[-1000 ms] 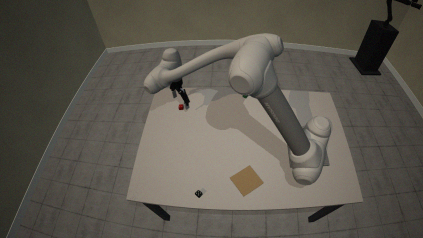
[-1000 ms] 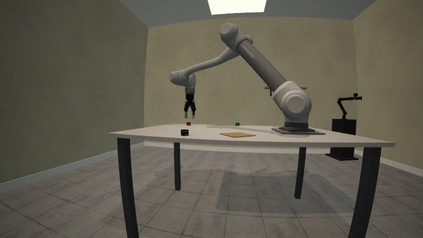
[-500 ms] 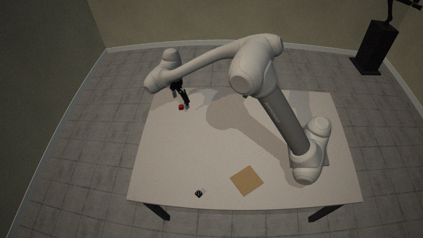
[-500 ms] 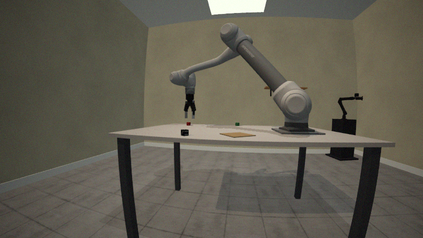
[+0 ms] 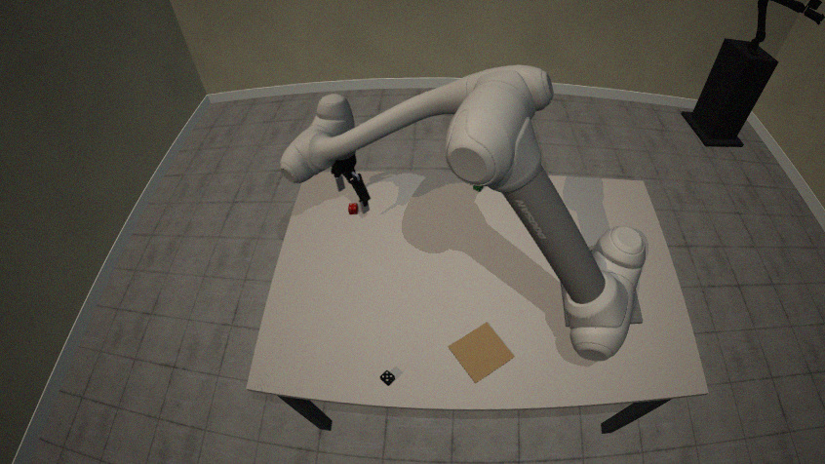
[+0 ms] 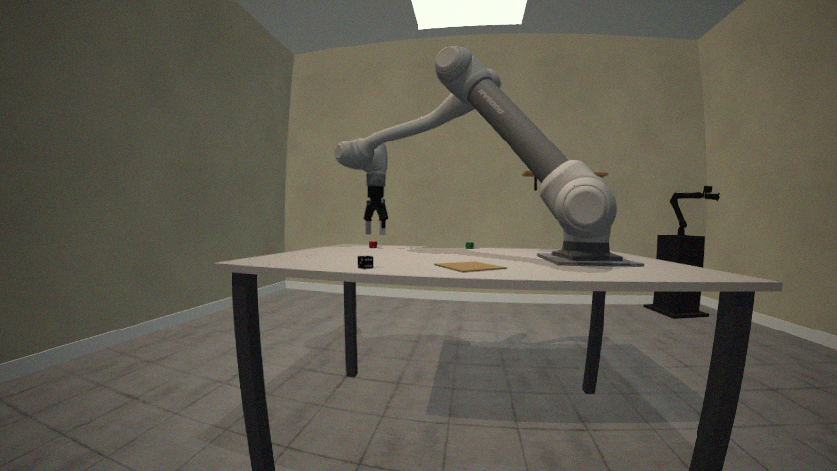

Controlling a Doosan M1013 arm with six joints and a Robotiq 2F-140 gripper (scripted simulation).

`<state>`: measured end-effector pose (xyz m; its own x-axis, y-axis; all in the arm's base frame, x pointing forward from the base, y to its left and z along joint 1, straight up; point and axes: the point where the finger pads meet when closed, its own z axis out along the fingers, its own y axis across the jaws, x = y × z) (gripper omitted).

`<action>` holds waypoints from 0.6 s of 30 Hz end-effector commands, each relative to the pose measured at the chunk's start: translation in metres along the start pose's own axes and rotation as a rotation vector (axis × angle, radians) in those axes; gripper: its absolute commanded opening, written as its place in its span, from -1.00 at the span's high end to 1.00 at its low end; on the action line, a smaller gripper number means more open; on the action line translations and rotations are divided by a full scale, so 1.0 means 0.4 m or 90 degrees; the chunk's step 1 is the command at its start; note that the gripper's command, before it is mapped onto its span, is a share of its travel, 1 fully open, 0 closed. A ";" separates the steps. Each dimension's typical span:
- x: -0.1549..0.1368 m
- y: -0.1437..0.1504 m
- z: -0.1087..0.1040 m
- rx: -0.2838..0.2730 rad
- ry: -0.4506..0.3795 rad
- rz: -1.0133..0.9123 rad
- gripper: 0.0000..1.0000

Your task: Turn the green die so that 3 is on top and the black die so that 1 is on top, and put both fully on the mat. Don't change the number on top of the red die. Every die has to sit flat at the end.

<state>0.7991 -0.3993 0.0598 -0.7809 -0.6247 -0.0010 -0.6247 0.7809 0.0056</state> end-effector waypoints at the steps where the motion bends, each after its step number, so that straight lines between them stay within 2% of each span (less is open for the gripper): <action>1: 0.000 0.000 -0.001 0.000 0.000 0.000 -1.00; 18: -0.008 0.014 -0.001 0.000 0.000 0.000 -1.00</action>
<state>0.7982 -0.3945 0.0598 -0.7809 -0.6247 -0.0010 -0.6247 0.7809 0.0056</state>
